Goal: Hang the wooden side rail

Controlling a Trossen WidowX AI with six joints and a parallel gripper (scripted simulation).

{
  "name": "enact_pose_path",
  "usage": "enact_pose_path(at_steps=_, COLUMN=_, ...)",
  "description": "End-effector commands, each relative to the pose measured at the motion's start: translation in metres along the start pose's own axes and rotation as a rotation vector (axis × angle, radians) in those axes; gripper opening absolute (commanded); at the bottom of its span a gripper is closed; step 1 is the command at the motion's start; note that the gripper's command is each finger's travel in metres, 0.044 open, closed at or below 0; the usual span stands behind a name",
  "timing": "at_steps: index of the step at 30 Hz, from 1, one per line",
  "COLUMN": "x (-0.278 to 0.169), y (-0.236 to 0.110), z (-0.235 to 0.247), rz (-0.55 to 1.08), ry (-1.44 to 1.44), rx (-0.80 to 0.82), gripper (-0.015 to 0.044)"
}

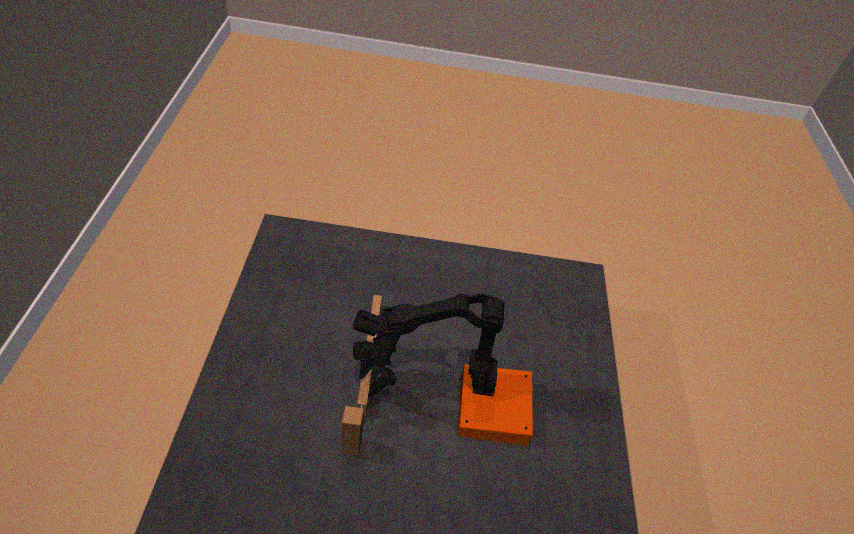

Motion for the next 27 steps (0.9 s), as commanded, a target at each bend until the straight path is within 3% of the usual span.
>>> enact_pose_path(at_steps=1, x=0.011, y=-0.004, z=-0.003, rz=0.044, ry=0.334, rx=-0.101, gripper=0.044)
enact_pose_path(at_steps=12, x=0.026, y=-0.014, z=-0.009, rz=0.038, ry=1.09, rx=-0.382, gripper=0.044)
enact_pose_path(at_steps=22, x=0.038, y=-0.029, z=-0.012, rz=-0.148, ry=1.715, rx=-0.67, gripper=0.044)
enact_pose_path(at_steps=27, x=0.04, y=-0.032, z=-0.012, rz=-0.192, ry=1.799, rx=-0.711, gripper=0.044)
Point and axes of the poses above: the point midway between the two fingers, 35 mm back from their tips, its own y axis out along the fingers, its own z axis across the jaws, x = y × z, the point moved 6 cm from there along -y, back along the fingers, and after that the axes turned 8 degrees about y, right-handed, at the moved point
